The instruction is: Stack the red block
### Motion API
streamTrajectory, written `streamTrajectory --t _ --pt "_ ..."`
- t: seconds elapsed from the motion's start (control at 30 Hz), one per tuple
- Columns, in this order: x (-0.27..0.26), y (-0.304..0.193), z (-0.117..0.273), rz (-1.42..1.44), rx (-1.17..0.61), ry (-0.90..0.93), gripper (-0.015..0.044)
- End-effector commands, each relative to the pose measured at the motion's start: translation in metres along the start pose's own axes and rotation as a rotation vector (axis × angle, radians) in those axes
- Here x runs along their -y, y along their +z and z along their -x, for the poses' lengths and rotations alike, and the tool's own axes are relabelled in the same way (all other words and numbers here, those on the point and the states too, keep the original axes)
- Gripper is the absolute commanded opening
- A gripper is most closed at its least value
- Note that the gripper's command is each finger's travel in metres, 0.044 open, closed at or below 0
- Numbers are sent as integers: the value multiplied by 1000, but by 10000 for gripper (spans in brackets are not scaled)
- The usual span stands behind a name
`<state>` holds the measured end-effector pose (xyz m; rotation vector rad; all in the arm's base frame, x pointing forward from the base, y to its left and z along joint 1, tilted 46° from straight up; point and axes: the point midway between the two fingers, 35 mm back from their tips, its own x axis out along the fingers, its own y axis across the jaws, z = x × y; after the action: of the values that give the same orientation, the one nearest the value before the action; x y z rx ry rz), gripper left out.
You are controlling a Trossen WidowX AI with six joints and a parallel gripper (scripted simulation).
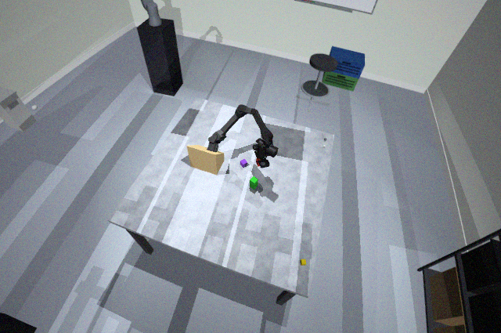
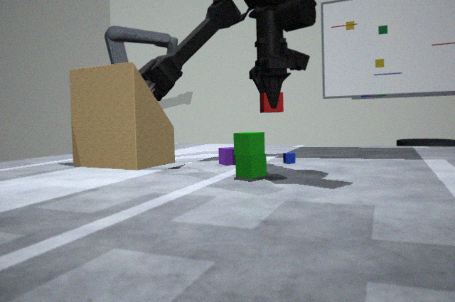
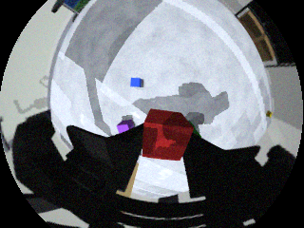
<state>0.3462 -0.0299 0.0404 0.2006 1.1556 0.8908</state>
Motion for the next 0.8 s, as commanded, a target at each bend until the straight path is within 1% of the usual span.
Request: streamTrajectory --t 0.0,0.47,0.77 --pt "22 -12 0 -11 -7 -1 0" --pt "89 -61 -3 10 0 4 0" --pt "94 -66 -11 13 1 6 0"
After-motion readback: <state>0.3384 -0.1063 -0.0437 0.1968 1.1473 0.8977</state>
